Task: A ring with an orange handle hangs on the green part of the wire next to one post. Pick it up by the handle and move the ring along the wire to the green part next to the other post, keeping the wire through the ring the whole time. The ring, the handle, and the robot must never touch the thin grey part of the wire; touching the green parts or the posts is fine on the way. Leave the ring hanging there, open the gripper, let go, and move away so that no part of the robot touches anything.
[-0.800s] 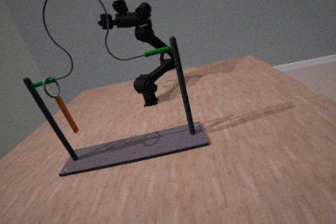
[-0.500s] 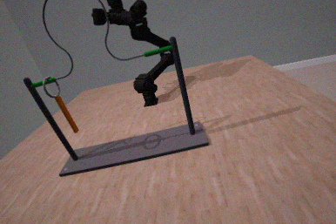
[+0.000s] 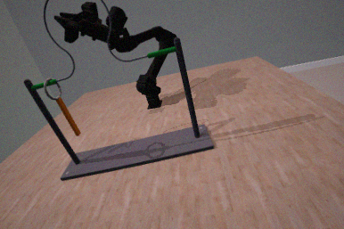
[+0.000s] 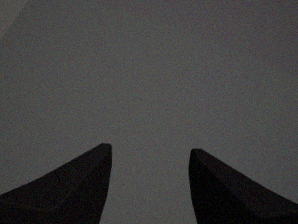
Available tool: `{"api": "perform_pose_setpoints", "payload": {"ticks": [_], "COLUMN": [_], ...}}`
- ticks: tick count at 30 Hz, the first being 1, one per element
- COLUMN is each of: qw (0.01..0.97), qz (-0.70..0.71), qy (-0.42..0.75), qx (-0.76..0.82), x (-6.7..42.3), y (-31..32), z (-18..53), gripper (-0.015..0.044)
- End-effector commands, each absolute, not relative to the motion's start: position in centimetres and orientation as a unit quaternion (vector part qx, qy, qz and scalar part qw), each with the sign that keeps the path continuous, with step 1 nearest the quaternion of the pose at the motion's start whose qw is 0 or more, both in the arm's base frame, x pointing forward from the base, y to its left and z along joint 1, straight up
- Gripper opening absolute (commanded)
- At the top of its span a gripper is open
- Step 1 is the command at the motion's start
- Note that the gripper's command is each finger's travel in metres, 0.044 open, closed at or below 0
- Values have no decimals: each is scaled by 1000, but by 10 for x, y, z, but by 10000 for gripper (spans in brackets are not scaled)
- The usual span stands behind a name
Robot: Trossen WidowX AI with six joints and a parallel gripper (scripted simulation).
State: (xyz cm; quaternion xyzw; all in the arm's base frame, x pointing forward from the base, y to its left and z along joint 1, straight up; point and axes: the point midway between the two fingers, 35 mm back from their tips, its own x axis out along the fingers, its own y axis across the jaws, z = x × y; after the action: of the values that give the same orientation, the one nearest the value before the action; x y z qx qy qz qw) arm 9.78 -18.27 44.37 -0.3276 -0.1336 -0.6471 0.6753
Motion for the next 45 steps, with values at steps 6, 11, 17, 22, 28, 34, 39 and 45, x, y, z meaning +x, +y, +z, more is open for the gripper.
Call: {"api": "perform_pose_setpoints", "payload": {"ticks": [6, 11, 17, 22, 28, 34, 39, 45], "qw": [762, 813, 871, 914, 955, 983, 994, 996], "qz": [-513, -430, -326, -240, -140, -46, 30, 52], "qy": [-103, -82, -54, -30, -6, 10, 14, 13], "qx": [-381, -385, -364, -326, -261, -179, -100, -76], "x": [180, 213, 239, 250, 249, 236, 220, 215], "y": [-219, -232, -240, -238, -226, -204, -178, -170], "z": [387, 344, 284, 232, 174, 126, 95, 88], "gripper": [160, 160, 160, 160, 160, 160, 160, 160]}}
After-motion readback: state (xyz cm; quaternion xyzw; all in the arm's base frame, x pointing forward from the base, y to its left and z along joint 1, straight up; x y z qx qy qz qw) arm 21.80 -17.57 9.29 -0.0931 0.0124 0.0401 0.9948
